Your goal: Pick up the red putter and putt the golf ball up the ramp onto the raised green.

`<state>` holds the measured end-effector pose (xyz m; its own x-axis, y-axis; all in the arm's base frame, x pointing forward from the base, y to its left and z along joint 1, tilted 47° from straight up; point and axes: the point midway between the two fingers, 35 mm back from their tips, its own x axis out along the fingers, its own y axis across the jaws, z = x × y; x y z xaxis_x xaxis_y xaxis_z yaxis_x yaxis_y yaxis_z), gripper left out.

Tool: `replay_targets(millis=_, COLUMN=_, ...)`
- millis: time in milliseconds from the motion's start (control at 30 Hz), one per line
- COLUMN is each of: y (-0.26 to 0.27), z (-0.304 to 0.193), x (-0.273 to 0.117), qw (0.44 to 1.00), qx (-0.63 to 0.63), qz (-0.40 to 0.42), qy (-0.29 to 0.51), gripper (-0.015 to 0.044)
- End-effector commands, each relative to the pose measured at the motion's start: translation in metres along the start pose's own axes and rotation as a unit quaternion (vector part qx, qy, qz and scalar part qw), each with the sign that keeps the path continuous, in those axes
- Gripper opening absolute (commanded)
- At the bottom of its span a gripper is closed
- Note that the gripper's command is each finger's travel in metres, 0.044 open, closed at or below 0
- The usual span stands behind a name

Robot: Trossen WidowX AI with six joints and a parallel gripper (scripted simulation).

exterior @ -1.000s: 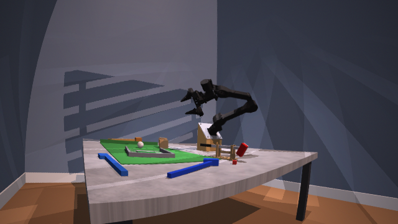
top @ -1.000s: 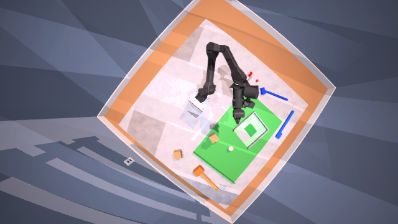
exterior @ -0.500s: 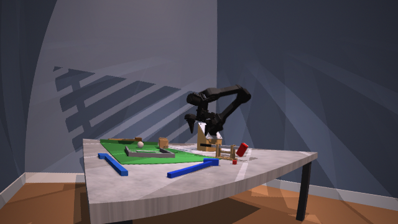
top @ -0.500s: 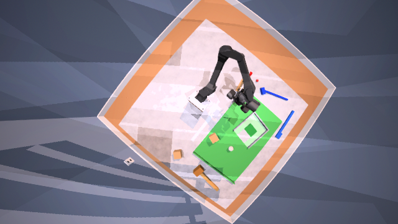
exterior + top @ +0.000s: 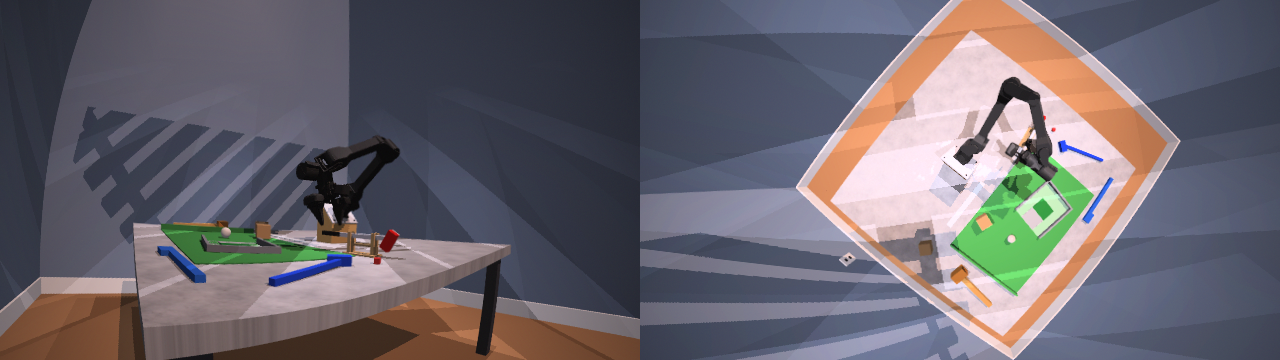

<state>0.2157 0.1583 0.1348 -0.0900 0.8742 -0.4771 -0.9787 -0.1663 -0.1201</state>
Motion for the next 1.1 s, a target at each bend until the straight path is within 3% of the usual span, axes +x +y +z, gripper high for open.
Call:
replay_targets(millis=0, y=0.001, z=-0.003, x=0.011, qw=1.0, qx=0.003, qz=0.002, qy=-0.003, gripper=0.044)
replay_targets(millis=1033, y=0.002, z=-0.015, x=0.059, qw=1.0, qx=0.003, qz=0.002, qy=-0.004, gripper=0.044)
replay_targets(millis=1067, y=0.001, z=-0.013, x=0.056, qw=1.0, qx=0.0, qz=0.002, qy=-0.006, gripper=0.0414)
